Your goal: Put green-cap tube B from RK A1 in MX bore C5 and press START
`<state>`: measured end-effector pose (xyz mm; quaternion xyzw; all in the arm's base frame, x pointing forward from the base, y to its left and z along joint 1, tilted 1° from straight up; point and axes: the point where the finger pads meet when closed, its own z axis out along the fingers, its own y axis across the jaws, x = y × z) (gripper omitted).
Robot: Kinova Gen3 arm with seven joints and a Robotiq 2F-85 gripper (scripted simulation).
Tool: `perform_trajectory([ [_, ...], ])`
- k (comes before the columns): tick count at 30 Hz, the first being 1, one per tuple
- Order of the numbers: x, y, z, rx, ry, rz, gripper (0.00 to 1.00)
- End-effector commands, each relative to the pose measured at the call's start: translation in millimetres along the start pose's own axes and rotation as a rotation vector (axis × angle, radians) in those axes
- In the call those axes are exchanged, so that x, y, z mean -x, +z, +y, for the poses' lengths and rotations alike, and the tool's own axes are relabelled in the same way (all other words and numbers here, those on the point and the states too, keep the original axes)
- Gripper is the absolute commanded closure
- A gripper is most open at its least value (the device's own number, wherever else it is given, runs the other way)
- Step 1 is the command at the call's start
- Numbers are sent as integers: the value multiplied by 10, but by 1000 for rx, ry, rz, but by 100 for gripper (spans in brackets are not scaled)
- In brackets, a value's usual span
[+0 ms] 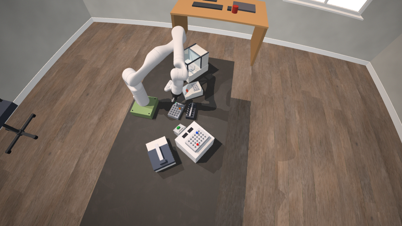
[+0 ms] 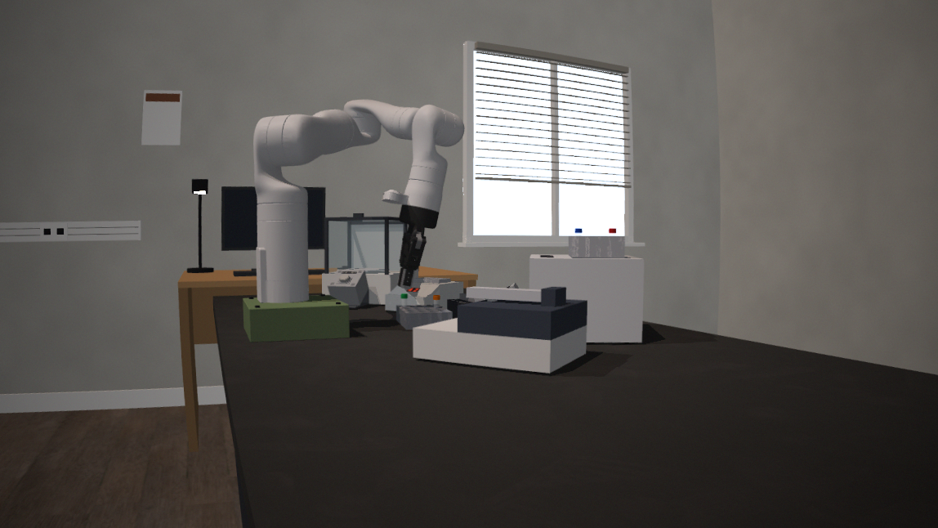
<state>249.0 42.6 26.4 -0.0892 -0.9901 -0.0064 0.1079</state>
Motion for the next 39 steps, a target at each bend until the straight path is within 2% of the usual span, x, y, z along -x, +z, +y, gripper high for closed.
perform_trajectory([
  [1,3,4,2,1,0,-1,58],
  [39,27,115,2,1,0,-1,58],
])
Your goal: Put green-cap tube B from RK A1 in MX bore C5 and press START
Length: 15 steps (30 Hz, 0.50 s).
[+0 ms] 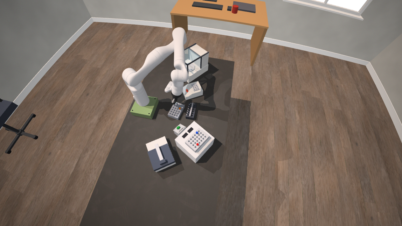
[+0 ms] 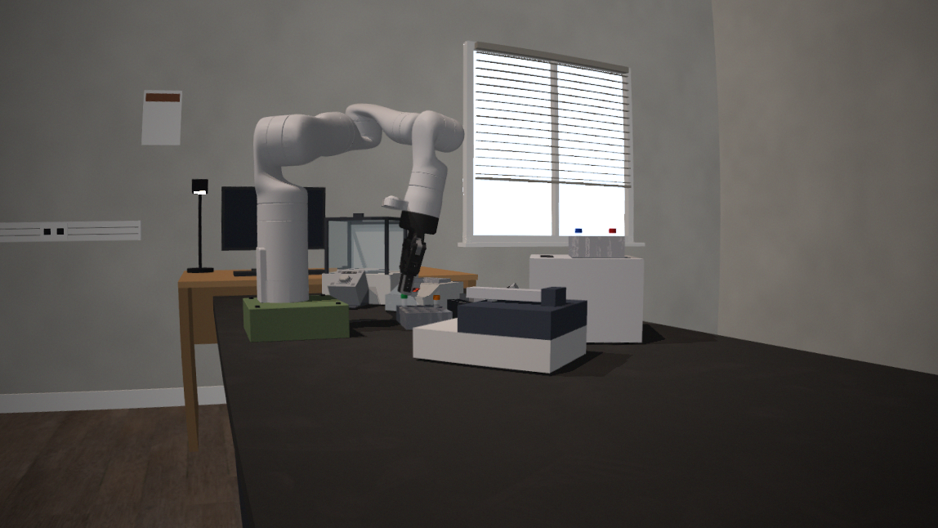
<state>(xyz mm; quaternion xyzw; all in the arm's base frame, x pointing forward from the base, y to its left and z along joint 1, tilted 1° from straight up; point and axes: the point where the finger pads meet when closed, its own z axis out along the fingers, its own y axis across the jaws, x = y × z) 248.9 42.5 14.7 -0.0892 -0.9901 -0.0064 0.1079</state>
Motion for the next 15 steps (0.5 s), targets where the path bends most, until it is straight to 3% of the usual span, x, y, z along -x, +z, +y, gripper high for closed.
perform_trajectory([
  [1,3,4,2,1,0,-1,58],
  [15,12,43,2,1,0,-1,58],
])
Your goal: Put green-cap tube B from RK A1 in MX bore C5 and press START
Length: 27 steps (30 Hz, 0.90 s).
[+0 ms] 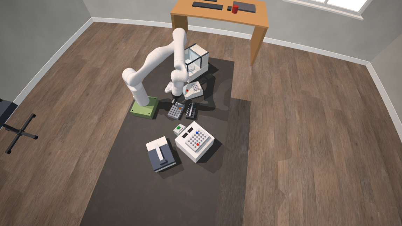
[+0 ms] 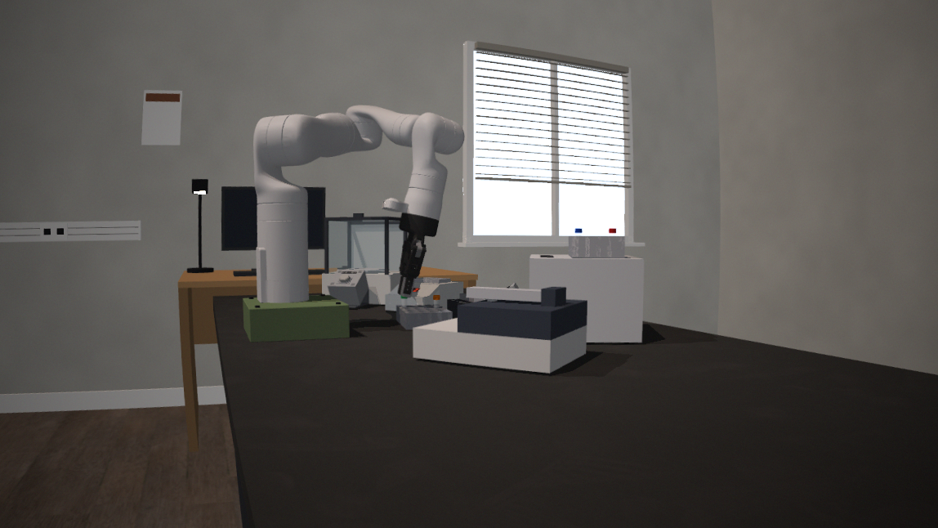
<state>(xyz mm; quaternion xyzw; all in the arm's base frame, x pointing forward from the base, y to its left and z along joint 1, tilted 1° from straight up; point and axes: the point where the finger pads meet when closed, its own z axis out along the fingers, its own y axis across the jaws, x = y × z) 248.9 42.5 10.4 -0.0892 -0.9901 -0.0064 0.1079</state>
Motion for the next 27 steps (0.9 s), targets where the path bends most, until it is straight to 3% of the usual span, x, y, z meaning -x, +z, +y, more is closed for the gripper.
perform_trajectory([
  [1,3,4,2,1,0,-1,58],
  [9,4,7,2,1,0,-1,58],
  [10,4,-1,1,1,0,-1,90],
  [27,4,-2,1,1,0,-1,90],
])
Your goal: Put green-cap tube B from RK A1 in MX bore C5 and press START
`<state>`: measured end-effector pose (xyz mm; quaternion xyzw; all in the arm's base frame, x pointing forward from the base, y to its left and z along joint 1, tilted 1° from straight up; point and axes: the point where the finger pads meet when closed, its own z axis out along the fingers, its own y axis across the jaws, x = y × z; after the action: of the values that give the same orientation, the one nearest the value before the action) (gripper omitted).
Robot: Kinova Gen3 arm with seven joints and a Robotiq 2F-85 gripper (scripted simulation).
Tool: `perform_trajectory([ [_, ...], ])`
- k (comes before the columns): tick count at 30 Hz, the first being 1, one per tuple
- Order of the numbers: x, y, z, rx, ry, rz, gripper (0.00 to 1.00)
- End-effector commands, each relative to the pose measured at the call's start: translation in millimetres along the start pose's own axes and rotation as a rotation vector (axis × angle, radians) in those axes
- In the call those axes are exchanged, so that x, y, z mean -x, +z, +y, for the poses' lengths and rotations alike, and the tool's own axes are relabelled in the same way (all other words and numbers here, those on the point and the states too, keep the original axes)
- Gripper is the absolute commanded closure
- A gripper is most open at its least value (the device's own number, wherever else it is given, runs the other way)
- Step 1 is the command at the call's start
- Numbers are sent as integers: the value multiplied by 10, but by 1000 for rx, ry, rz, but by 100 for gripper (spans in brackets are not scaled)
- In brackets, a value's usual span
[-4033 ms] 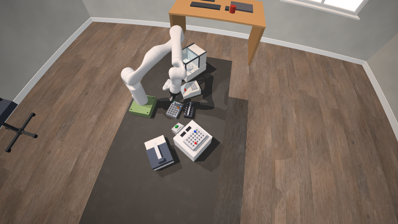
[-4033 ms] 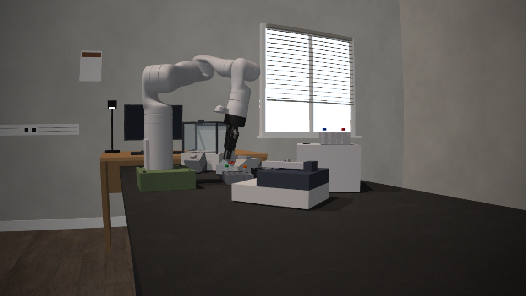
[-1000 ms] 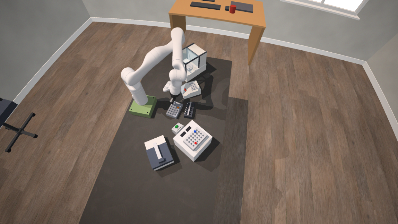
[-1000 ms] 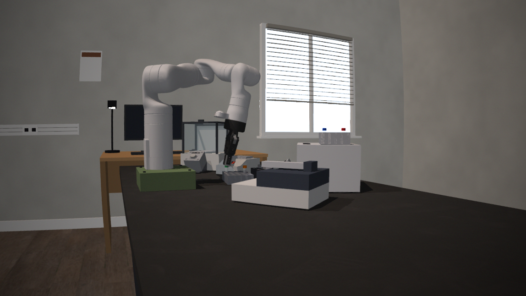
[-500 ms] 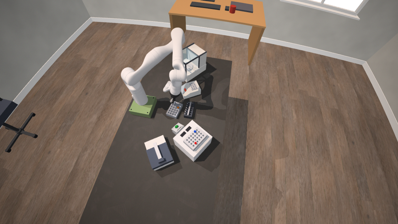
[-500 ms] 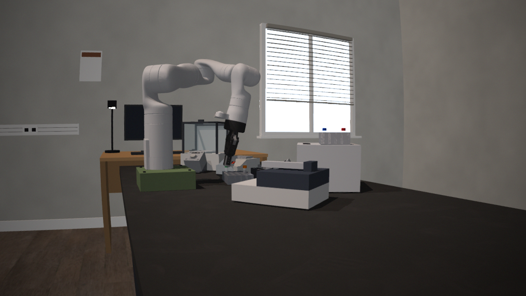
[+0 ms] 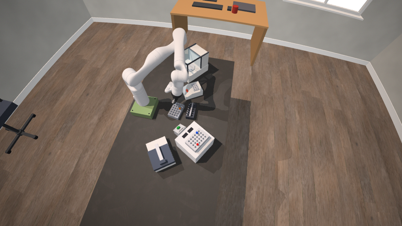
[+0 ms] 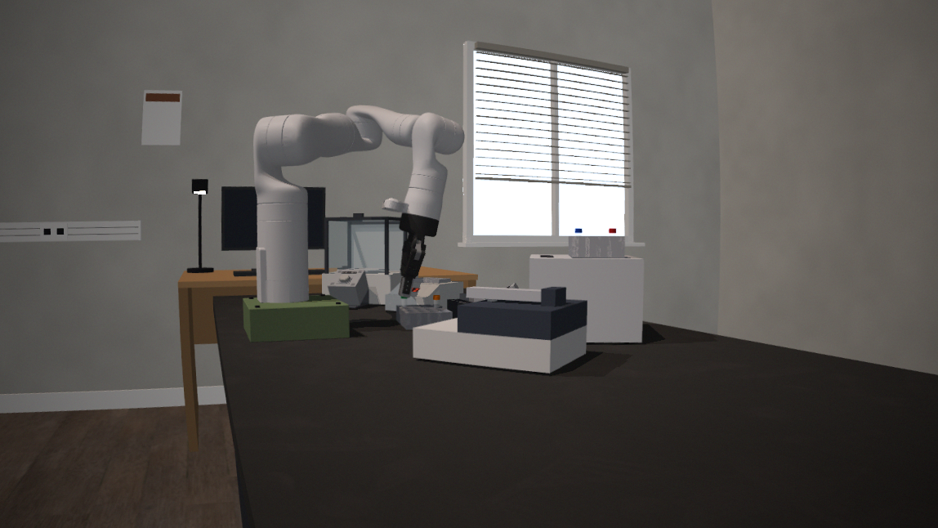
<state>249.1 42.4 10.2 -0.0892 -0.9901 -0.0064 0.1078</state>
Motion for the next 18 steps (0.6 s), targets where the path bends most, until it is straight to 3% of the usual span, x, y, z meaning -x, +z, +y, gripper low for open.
perform_trajectory([
  [1,2,-3,2,1,0,-1,90],
  [18,-8,-48,2,1,0,-1,90],
])
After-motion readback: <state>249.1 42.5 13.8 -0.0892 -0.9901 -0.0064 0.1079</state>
